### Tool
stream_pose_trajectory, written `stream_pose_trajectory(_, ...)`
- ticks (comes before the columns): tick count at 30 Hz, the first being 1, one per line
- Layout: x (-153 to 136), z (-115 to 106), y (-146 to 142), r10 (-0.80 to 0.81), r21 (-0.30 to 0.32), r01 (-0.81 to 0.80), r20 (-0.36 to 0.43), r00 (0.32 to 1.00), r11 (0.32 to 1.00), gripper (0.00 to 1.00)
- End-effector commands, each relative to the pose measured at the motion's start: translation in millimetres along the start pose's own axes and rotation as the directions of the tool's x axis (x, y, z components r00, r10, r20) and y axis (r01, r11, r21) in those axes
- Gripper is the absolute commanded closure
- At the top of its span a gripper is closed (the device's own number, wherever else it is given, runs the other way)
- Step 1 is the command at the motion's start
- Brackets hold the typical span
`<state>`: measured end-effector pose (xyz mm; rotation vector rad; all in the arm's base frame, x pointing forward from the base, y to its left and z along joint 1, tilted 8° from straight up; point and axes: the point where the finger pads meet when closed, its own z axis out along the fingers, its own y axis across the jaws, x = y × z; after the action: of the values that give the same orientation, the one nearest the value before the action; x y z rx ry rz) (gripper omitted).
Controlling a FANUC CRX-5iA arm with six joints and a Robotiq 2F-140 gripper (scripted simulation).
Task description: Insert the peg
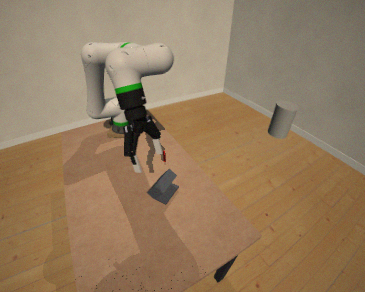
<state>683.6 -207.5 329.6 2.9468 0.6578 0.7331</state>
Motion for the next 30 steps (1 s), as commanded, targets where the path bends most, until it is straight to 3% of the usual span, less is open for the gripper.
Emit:
stream_pose_trajectory(1,-1.9,7.9,-29.5,0.083,0.018,-0.084,0.02,0.996,0.996,0.0)
stream_pose_trajectory(7,-5.0,14.2,-53.9,0.152,0.034,-0.154,0.041,0.987,0.988,0.0)
stream_pose_trajectory(16,-17.7,27.9,-112.7,0.315,0.054,-0.321,0.104,0.944,0.945,0.0)
stream_pose_trajectory(30,-44.3,42.2,-185.7,0.504,0.038,-0.52,0.193,0.842,0.854,0.0)
